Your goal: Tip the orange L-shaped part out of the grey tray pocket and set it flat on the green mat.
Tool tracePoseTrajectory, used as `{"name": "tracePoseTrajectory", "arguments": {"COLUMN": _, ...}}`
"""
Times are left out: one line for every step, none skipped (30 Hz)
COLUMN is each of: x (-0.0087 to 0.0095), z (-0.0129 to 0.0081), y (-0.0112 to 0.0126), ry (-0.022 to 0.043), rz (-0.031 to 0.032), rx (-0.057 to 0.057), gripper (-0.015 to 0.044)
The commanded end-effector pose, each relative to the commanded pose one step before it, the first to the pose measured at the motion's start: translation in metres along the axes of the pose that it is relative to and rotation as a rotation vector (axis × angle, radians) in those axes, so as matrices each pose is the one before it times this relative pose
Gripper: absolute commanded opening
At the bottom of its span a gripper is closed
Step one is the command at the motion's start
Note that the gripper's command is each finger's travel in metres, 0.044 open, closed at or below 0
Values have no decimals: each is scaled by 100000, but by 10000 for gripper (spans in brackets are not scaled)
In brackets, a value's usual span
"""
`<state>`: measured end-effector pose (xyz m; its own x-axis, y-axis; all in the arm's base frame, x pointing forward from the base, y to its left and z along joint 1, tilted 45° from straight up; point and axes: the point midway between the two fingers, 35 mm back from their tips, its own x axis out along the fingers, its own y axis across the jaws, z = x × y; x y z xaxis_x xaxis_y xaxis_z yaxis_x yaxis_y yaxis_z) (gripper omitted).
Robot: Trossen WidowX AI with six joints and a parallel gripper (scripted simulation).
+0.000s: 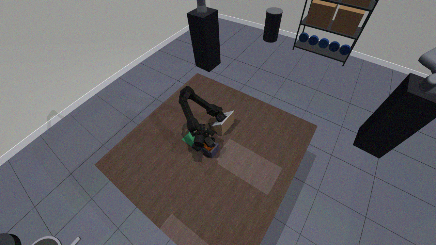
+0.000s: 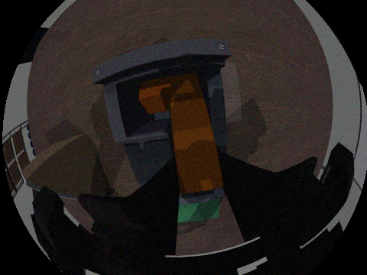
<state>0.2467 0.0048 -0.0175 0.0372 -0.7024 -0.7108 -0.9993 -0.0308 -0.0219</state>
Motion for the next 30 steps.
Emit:
{"name": "tracePoseTrajectory", "arguments": {"x": -66, "z": -13, "y": -34, "ry": -52, "rz": -69, "rx": 225, "gripper": 0}}
{"name": "tracePoseTrajectory", "arguments": {"x": -51, "z": 2, "y": 3, "ry": 12, "rz": 10, "rx": -27, "gripper": 0}}
{"name": "tracePoseTrajectory", "arguments": {"x": -75, "z": 3, "y": 5, "ry": 19, "rz": 15, "rx": -40, "gripper": 0}}
{"name": "tracePoseTrajectory", "arguments": {"x": -95, "z": 3, "y": 6, "ry": 24, "rz": 18, "rx": -50, "gripper": 0}}
{"name": "tracePoseTrajectory", "arguments": {"x": -117, "z": 4, "y": 7, "ry": 29, "rz": 22, "rx": -60, "gripper": 0}}
{"name": "tracePoseTrajectory", "arguments": {"x": -144, "z": 4, "y": 9, "ry": 36, "rz": 26, "rx": -71, "gripper": 0}}
{"name": "tracePoseTrajectory", "arguments": {"x": -153, "z": 4, "y": 10, "ry": 38, "rz": 27, "rx": -73, "gripper": 0}}
{"name": "tracePoseTrajectory", "arguments": {"x": -163, "z": 3, "y": 10, "ry": 39, "rz": 27, "rx": -73, "gripper": 0}}
{"name": "tracePoseTrajectory", "arguments": {"x": -159, "z": 3, "y": 10, "ry": 36, "rz": 24, "rx": -66, "gripper": 0}}
{"name": "tracePoseTrajectory", "arguments": {"x": -155, "z": 3, "y": 9, "ry": 32, "rz": 22, "rx": -59, "gripper": 0}}
{"name": "tracePoseTrajectory", "arguments": {"x": -153, "z": 2, "y": 8, "ry": 28, "rz": 20, "rx": -53, "gripper": 0}}
{"name": "tracePoseTrajectory", "arguments": {"x": -152, "z": 2, "y": 7, "ry": 25, "rz": 18, "rx": -47, "gripper": 0}}
{"name": "tracePoseTrajectory", "arguments": {"x": -152, "z": 2, "y": 6, "ry": 22, "rz": 16, "rx": -42, "gripper": 0}}
{"name": "tracePoseTrajectory", "arguments": {"x": -152, "z": 2, "y": 6, "ry": 19, "rz": 14, "rx": -38, "gripper": 0}}
{"name": "tracePoseTrajectory", "arguments": {"x": -152, "z": 2, "y": 5, "ry": 16, "rz": 13, "rx": -34, "gripper": 0}}
{"name": "tracePoseTrajectory", "arguments": {"x": -152, "z": 2, "y": 4, "ry": 14, "rz": 11, "rx": -31, "gripper": 0}}
{"name": "tracePoseTrajectory", "arguments": {"x": -151, "z": 2, "y": 4, "ry": 12, "rz": 10, "rx": -27, "gripper": 0}}
{"name": "tracePoseTrajectory", "arguments": {"x": -151, "z": 2, "y": 4, "ry": 10, "rz": 9, "rx": -25, "gripper": 0}}
{"name": "tracePoseTrajectory", "arguments": {"x": -151, "z": 2, "y": 3, "ry": 9, "rz": 9, "rx": -22, "gripper": 0}}
{"name": "tracePoseTrajectory", "arguments": {"x": -151, "z": 2, "y": 3, "ry": 7, "rz": 8, "rx": -20, "gripper": 0}}
{"name": "tracePoseTrajectory", "arguments": {"x": -151, "z": 2, "y": 2, "ry": 6, "rz": 7, "rx": -18, "gripper": 0}}
{"name": "tracePoseTrajectory", "arguments": {"x": -151, "z": 2, "y": 2, "ry": 5, "rz": 6, "rx": -16, "gripper": 0}}
{"name": "tracePoseTrajectory", "arguments": {"x": -151, "z": 2, "y": 2, "ry": 4, "rz": 6, "rx": -15, "gripper": 0}}
{"name": "tracePoseTrajectory", "arguments": {"x": -150, "z": 1, "y": 2, "ry": 3, "rz": 6, "rx": -13, "gripper": 0}}
{"name": "tracePoseTrajectory", "arguments": {"x": -162, "z": 1, "y": 2, "ry": 3, "rz": 6, "rx": -13, "gripper": 0}}
{"name": "tracePoseTrajectory", "arguments": {"x": -159, "z": 1, "y": 2, "ry": 2, "rz": 5, "rx": -12, "gripper": 0}}
{"name": "tracePoseTrajectory", "arguments": {"x": -154, "z": 1, "y": 2, "ry": 2, "rz": 5, "rx": -11, "gripper": 0}}
{"name": "tracePoseTrajectory", "arguments": {"x": -152, "z": 1, "y": 2, "ry": 1, "rz": 5, "rx": -10, "gripper": 0}}
{"name": "tracePoseTrajectory", "arguments": {"x": -153, "z": 1, "y": 2, "ry": 0, "rz": 4, "rx": -9, "gripper": 0}}
{"name": "tracePoseTrajectory", "arguments": {"x": -157, "z": 1, "y": 1, "ry": -1, "rz": 4, "rx": -8, "gripper": 0}}
